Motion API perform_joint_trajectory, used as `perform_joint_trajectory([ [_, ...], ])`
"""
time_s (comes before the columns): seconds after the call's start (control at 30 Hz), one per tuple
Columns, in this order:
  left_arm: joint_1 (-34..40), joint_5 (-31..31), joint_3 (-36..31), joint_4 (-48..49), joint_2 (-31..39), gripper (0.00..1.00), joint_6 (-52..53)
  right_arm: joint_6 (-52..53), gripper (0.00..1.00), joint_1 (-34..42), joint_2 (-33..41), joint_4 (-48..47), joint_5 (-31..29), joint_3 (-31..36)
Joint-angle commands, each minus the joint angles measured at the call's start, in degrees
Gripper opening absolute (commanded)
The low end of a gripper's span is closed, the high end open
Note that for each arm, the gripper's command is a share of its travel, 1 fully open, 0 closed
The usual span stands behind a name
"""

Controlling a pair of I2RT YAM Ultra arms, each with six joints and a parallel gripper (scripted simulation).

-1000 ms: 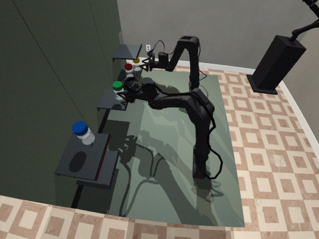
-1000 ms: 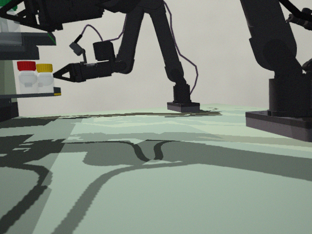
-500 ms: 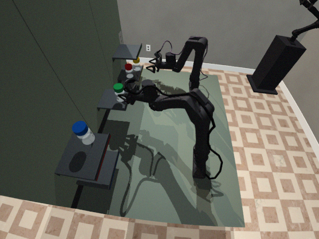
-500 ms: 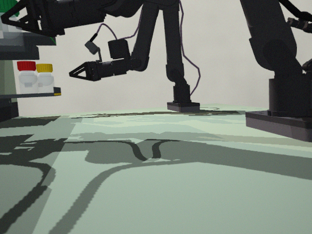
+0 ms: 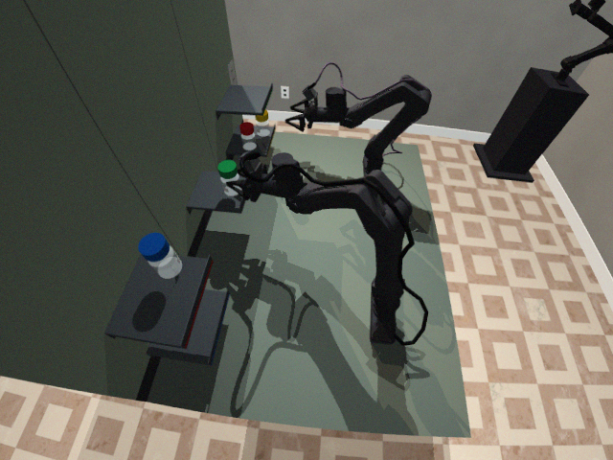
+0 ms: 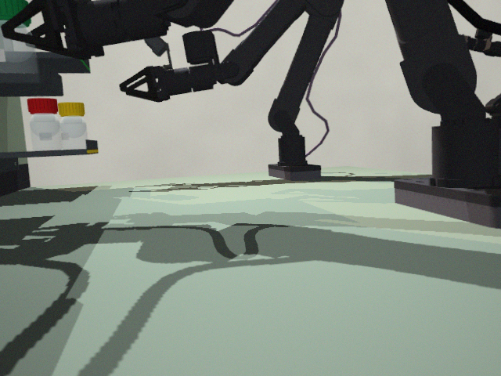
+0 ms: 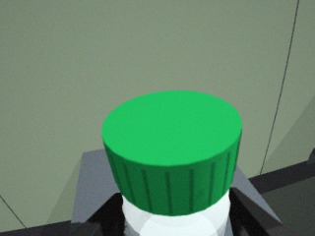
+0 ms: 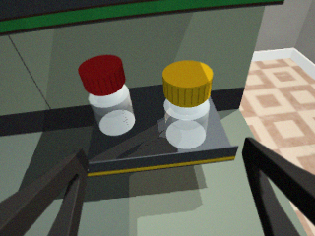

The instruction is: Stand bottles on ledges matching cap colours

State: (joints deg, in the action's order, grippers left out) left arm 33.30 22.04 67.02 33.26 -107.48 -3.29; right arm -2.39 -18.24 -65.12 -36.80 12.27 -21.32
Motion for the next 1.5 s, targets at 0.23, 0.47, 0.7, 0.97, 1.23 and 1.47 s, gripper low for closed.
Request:
perform_joint_trajectory([
  [0.23, -0.54, -0.11, 0.50, 2.52, 0.76, 0.49, 0.12, -2.21, 1.00, 5.23, 14.04, 31.23, -3.73, -17.70],
  [0.47, -0.54, -0.11, 0.50, 2.52, 0.76, 0.49, 0.12, -3.28, 1.00, 9.72, 13.70, 44.76, -6.66, -33.07],
  [0.7, -0.54, -0.11, 0.50, 2.52, 0.76, 0.49, 0.12, -3.61, 1.00, 12.05, 12.19, 50.03, -8.38, -40.68],
  [0.97, -0.54, -0.11, 0.50, 2.52, 0.76, 0.49, 0.12, -3.50, 1.00, 13.31, 11.22, 50.89, -8.99, -44.76],
  [1.23, -0.19, -0.02, 0.51, 2.51, 0.76, 0.49, 0.02, -3.49, 1.00, 13.33, 11.21, 50.96, -9.04, -44.80],
  [1.47, -0.19, -0.02, 0.51, 2.51, 0.76, 0.49, 0.02, -3.49, 1.00, 13.33, 11.21, 50.97, -8.97, -44.80],
])
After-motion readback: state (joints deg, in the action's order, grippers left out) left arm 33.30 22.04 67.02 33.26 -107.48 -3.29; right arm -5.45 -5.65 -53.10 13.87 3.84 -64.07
